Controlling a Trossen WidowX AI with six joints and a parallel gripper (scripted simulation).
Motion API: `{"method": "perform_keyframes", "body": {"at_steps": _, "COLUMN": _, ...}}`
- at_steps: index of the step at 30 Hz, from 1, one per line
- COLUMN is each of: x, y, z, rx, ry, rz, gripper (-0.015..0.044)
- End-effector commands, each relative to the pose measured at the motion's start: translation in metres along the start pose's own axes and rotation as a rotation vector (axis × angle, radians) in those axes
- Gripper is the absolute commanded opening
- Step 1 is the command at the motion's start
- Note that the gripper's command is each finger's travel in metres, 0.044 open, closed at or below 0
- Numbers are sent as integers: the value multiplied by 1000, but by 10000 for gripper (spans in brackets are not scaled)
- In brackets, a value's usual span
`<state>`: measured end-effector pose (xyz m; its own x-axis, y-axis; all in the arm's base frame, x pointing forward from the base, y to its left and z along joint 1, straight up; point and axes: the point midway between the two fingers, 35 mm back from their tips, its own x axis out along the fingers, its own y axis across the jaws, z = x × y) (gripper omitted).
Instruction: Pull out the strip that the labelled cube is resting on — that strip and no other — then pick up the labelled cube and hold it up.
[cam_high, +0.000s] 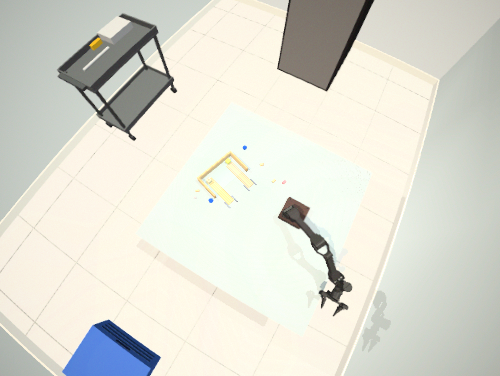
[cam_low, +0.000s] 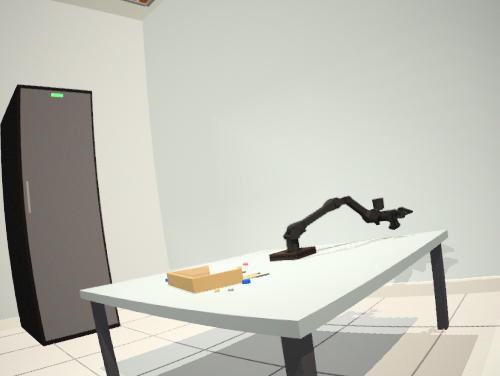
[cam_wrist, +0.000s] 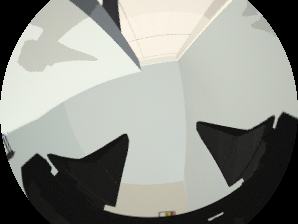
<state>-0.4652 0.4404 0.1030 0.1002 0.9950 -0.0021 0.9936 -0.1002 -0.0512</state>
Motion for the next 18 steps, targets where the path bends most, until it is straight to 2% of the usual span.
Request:
{"method": "perform_keyframes", "body": {"at_steps": 1, "x": 2, "y": 2, "z": -1, "rx": 5, "ry": 0, "rz": 3, "gripper": 400}}
{"method": "perform_keyframes", "body": {"at_steps": 10, "x": 90, "y": 88, "z": -39, "rx": 207, "ry": -4, "rz": 123, "gripper": 400}}
{"method": "perform_keyframes", "body": {"at_steps": 18, "x": 157, "y": 198, "z": -74, "rx": 425, "ry": 9, "rz": 250, "gripper": 400}}
